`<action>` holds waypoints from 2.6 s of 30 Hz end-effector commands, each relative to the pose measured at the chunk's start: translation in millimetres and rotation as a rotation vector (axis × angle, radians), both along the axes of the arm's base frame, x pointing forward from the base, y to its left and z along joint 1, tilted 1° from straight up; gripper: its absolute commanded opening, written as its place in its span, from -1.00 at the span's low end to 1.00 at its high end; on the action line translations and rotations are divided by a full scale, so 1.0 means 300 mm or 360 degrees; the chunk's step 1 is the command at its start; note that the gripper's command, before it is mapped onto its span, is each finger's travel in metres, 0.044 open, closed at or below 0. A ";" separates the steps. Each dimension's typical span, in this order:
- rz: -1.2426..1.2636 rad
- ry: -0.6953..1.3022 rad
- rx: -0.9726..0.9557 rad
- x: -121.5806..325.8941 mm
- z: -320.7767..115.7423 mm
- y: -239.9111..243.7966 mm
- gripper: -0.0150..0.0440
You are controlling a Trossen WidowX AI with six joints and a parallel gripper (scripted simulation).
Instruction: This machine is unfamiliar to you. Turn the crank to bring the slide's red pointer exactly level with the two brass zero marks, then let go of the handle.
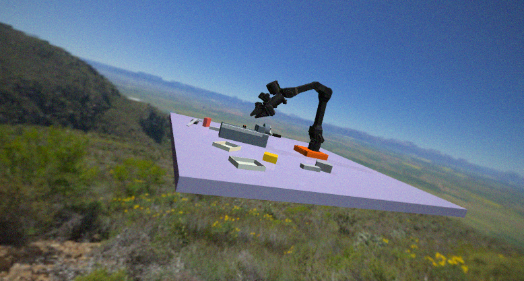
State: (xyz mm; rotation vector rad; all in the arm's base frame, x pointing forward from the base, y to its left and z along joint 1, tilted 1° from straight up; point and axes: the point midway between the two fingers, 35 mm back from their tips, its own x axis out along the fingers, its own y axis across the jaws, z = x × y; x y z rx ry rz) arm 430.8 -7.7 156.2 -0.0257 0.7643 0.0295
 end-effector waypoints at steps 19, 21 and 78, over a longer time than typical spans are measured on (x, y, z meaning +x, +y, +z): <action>0.0000 0.0000 0.0000 0.000 0.000 0.000 -0.49; 0.0001 0.0000 0.0001 0.000 0.000 0.000 -0.49; 0.0001 0.0000 0.0002 -0.007 0.166 0.000 1.00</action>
